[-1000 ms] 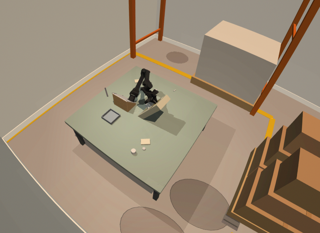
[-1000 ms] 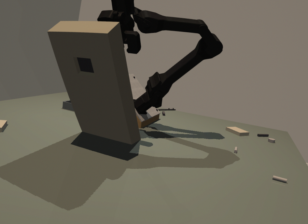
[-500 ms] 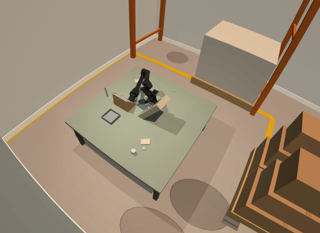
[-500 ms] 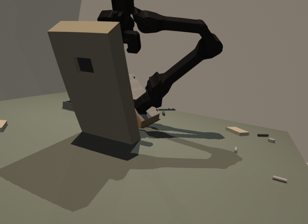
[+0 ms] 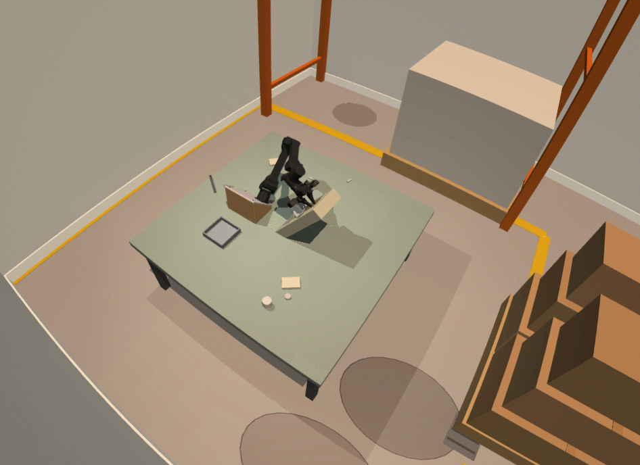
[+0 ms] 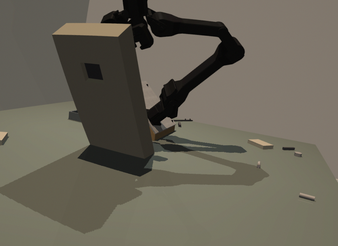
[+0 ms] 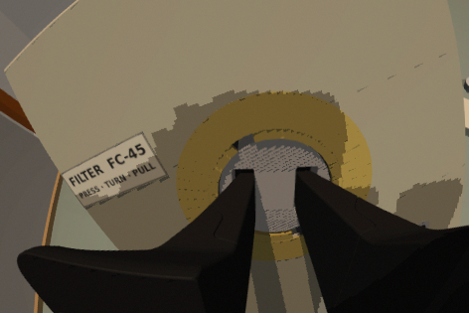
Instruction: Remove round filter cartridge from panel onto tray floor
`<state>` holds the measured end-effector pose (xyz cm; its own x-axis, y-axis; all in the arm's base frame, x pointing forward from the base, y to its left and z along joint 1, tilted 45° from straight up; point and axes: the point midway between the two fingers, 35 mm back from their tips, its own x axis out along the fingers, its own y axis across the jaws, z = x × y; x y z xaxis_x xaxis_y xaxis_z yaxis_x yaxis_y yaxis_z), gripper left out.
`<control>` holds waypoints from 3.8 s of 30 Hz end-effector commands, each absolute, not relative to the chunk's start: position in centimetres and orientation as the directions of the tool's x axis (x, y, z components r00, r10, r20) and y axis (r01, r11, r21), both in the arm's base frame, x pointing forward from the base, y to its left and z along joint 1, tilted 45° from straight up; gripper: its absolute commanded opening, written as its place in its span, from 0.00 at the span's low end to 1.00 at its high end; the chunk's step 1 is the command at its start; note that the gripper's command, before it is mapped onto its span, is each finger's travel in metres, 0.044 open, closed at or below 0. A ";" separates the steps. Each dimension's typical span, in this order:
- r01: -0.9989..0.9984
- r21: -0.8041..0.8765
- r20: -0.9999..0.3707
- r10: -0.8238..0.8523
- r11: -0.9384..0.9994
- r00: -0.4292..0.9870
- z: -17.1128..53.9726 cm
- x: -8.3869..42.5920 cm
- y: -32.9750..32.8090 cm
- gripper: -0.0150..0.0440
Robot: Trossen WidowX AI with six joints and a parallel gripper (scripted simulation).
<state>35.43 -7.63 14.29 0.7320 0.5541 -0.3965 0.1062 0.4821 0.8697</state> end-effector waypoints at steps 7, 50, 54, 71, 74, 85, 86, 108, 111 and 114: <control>0.328 0.915 -0.404 0.558 0.236 0.725 14.0 35.9 -7.1 0.25; 0.664 0.626 -0.404 0.558 -0.409 0.725 13.9 36.0 -7.0 0.25; 0.664 0.626 -0.404 0.558 -0.409 0.725 13.9 36.0 -7.0 0.25; 0.664 0.626 -0.404 0.558 -0.409 0.725 13.9 36.0 -7.0 0.25; 0.664 0.626 -0.404 0.558 -0.409 0.725 13.9 36.0 -7.0 0.25; 0.664 0.626 -0.404 0.558 -0.409 0.725 13.9 36.0 -7.0 0.25; 0.664 0.626 -0.404 0.558 -0.409 0.725 13.9 36.0 -7.0 0.25; 0.671 0.616 -0.417 0.552 -0.413 0.722 15.1 33.1 -9.8 0.25; 0.672 0.617 -0.417 0.554 -0.409 0.720 15.6 32.1 -10.4 0.25; 0.671 0.619 -0.415 0.556 -0.408 0.720 16.3 31.2 -11.0 0.25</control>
